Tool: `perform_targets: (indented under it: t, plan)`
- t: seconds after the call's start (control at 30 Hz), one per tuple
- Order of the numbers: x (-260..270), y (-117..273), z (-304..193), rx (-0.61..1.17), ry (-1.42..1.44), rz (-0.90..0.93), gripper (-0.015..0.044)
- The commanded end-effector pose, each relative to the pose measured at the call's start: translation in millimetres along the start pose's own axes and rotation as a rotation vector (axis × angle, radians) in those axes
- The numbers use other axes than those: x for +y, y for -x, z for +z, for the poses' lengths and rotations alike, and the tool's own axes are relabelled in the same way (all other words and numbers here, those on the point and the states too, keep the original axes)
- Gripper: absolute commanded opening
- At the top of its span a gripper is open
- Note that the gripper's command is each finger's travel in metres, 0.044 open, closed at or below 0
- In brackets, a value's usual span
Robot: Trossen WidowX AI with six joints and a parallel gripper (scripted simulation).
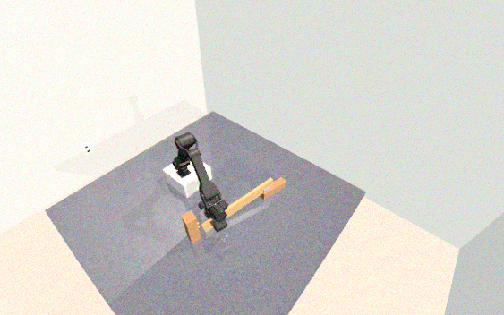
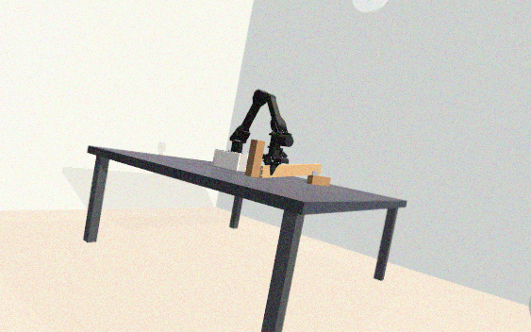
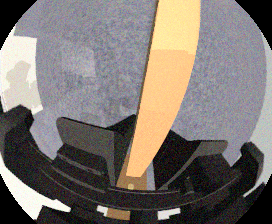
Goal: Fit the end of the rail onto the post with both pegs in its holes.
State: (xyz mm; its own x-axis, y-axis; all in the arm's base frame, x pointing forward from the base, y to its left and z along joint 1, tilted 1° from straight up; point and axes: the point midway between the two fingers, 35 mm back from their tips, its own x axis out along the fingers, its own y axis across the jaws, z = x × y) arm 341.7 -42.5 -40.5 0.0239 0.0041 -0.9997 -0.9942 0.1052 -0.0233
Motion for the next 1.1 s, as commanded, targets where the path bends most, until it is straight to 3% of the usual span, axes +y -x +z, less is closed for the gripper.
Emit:
perform_targets:
  t: [0.0,1.07]
  plan:
    - [0.1,-0.3,-0.8,0.005,0.003,0.000,0.0013]
    - [-1.6,9.5,0.2,0.005,0.003,-0.001,0.0000]
